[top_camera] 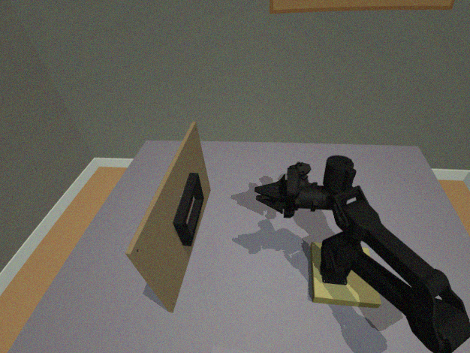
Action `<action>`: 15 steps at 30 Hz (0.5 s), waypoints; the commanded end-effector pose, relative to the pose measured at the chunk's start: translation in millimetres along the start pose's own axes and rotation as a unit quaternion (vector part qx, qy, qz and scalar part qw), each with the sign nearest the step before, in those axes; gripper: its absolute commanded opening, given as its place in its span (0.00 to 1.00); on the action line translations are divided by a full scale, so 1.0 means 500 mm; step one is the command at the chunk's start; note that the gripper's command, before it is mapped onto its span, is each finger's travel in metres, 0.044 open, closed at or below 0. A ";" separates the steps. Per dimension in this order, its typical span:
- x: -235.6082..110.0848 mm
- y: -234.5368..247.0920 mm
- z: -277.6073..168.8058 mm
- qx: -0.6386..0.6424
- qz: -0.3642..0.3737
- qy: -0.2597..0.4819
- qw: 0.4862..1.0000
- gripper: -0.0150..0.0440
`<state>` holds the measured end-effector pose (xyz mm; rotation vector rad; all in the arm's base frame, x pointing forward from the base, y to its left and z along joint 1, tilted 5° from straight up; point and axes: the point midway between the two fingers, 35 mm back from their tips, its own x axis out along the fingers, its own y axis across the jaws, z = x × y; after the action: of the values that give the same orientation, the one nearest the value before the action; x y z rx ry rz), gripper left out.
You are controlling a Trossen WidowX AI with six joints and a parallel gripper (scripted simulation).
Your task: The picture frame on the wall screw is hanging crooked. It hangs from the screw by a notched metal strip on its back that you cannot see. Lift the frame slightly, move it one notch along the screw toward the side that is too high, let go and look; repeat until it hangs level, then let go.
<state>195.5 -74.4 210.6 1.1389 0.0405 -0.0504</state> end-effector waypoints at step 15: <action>0.144 -0.063 -0.025 0.136 0.001 0.001 0.991 0.69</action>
<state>259.4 -80.0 178.6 1.3793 0.0400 -0.0495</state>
